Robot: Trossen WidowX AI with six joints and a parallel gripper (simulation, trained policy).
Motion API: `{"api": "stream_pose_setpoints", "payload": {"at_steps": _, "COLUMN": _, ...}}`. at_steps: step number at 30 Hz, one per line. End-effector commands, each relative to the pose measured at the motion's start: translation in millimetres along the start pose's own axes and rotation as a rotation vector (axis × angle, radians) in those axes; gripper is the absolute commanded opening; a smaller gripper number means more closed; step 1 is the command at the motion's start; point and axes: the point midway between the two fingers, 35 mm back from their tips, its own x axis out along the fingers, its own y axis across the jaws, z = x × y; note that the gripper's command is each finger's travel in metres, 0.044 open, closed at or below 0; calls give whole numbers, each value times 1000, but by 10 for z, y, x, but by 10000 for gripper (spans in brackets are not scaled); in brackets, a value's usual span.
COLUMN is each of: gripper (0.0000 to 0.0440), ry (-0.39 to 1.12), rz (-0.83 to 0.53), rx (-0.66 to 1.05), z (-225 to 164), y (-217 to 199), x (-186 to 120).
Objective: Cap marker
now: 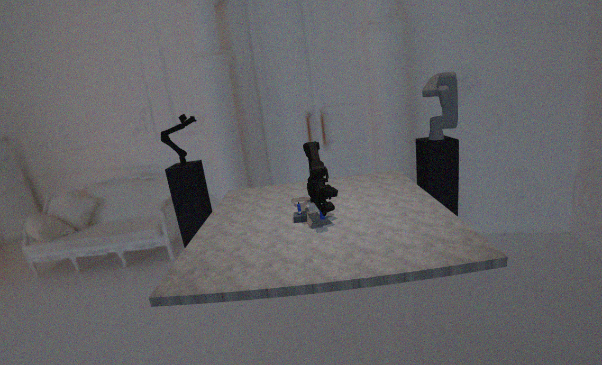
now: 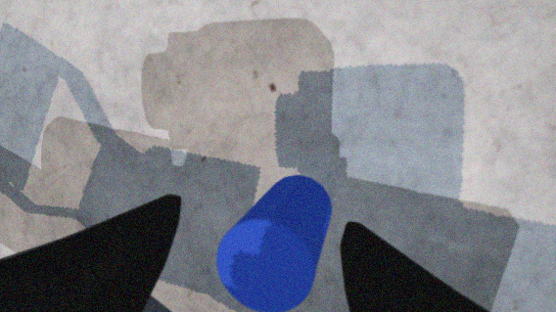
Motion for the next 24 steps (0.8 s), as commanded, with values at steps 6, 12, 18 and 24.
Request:
{"api": "stream_pose_setpoints", "payload": {"at_steps": 6, "gripper": 200, "ry": 27, "rz": -3, "rx": -61, "z": -12, "y": 0, "x": 133}}
{"api": "stream_pose_setpoints", "payload": {"at_steps": 12, "gripper": 52, "ry": 54, "rz": -44, "rx": -88, "z": -23, "y": 0, "x": 18}}
{"api": "stream_pose_setpoints", "payload": {"at_steps": 18, "gripper": 71, "ry": 91, "rz": -96, "rx": -100, "z": -75, "y": -8, "x": -184}}
{"api": "stream_pose_setpoints", "payload": {"at_steps": 24, "gripper": 72, "ry": 112, "rz": -145, "rx": -106, "z": -117, "y": 14, "x": -420}}
